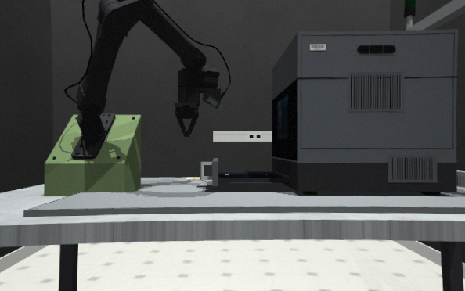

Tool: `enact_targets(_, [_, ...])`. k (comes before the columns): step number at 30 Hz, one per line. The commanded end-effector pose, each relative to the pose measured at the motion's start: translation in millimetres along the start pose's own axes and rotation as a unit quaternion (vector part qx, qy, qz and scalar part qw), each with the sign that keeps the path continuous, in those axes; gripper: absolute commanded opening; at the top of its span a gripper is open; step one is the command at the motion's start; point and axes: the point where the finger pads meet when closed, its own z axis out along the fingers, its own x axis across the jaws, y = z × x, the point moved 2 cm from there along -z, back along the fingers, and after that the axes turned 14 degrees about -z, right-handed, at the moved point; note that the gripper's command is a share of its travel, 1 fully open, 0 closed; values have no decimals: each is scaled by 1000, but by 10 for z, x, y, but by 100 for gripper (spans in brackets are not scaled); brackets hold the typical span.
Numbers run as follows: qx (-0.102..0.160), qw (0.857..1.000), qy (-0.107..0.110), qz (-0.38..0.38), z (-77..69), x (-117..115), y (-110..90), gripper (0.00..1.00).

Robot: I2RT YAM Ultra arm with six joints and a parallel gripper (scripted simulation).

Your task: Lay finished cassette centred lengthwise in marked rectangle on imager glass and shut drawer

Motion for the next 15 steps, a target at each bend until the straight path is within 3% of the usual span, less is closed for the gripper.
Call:
enact_targets(1, [-7,1000,-4,3,-48,-8,16,35])
enact_targets(4, [-7,1000,-4,3,-48,-8,16,35])
enact_targets(5, [6,1000,-10,-5,100,6,-34,35])
enact_targets(15, [6,1000,-9,-6,592,4,-49,35])
